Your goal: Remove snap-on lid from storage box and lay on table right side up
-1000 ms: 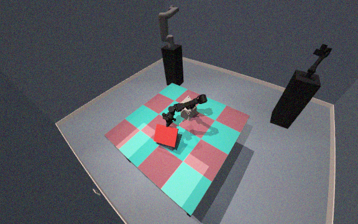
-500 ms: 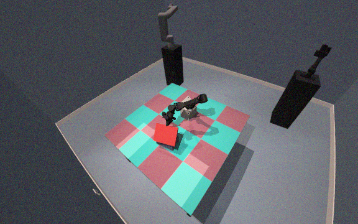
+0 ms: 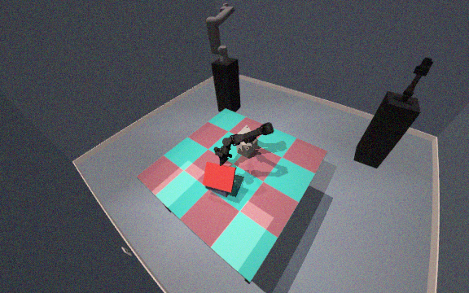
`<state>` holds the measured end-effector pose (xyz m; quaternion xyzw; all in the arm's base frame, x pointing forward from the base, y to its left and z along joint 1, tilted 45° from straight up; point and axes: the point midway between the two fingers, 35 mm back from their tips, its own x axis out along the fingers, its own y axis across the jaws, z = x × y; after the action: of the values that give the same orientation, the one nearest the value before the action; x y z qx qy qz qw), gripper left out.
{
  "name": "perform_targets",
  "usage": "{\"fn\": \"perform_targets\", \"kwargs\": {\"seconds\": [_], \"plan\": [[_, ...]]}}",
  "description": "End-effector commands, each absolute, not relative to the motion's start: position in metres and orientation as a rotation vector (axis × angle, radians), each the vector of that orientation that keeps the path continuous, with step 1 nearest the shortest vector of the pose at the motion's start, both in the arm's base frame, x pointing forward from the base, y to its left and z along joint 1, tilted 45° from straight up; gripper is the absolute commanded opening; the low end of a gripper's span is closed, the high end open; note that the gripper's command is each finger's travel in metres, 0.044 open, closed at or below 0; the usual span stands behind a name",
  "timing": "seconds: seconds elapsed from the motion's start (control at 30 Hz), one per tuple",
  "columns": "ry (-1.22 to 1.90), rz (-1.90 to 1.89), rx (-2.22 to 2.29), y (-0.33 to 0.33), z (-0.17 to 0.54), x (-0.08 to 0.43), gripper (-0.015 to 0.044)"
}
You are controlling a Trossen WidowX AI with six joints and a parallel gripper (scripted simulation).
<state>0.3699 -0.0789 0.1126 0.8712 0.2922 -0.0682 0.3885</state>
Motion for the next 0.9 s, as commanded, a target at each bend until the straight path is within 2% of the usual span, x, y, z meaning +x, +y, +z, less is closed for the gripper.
{"fn": "perform_targets", "kwargs": {"seconds": [0.0,0.87], "plan": [[0.73,-0.172,2.214,-0.074,0.121,0.368,0.0],[0.731,-0.172,2.217,-0.036,0.156,0.358,0.0]]}}
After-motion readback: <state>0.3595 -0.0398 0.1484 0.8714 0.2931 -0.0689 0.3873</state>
